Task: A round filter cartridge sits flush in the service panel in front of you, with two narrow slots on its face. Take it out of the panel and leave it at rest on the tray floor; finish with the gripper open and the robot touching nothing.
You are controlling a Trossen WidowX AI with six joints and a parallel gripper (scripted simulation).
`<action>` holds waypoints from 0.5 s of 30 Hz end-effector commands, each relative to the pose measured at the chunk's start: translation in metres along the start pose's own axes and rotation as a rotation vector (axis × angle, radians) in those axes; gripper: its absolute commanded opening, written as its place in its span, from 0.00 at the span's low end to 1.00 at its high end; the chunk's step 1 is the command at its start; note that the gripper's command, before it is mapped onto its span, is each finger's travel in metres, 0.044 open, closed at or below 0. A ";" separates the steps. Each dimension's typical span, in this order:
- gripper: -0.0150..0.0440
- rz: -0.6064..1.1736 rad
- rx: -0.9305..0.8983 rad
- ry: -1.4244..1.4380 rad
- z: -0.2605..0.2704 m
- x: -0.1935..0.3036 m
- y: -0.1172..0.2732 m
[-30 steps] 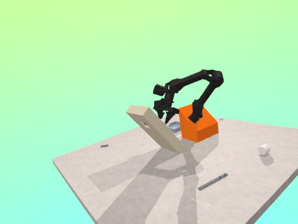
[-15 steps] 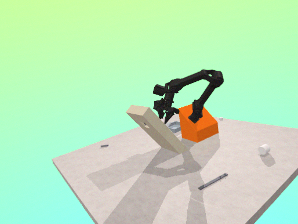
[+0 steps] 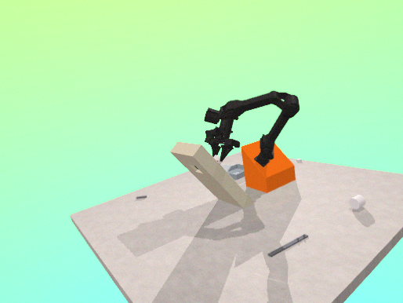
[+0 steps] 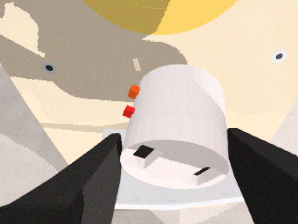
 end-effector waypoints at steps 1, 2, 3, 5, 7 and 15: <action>0.25 -0.005 0.011 0.003 -0.004 -0.005 0.023; 0.25 -0.004 0.012 0.003 -0.004 -0.005 0.028; 0.25 -0.004 0.012 0.003 -0.004 -0.005 0.033; 0.25 -0.004 0.011 0.002 -0.004 -0.006 0.044; 0.25 -0.004 0.010 0.002 -0.003 -0.006 0.055; 0.25 -0.009 0.003 0.002 -0.004 -0.005 0.080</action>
Point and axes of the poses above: the point midway between the two fingers, 35 mm back from their tips, its own y axis back along the fingers, its own z axis across the jaws, x = y × z, the point moved 6 cm from there along y, back along the fingers, and after that the axes turned 8 degrees about y, right-handed, at the moved point
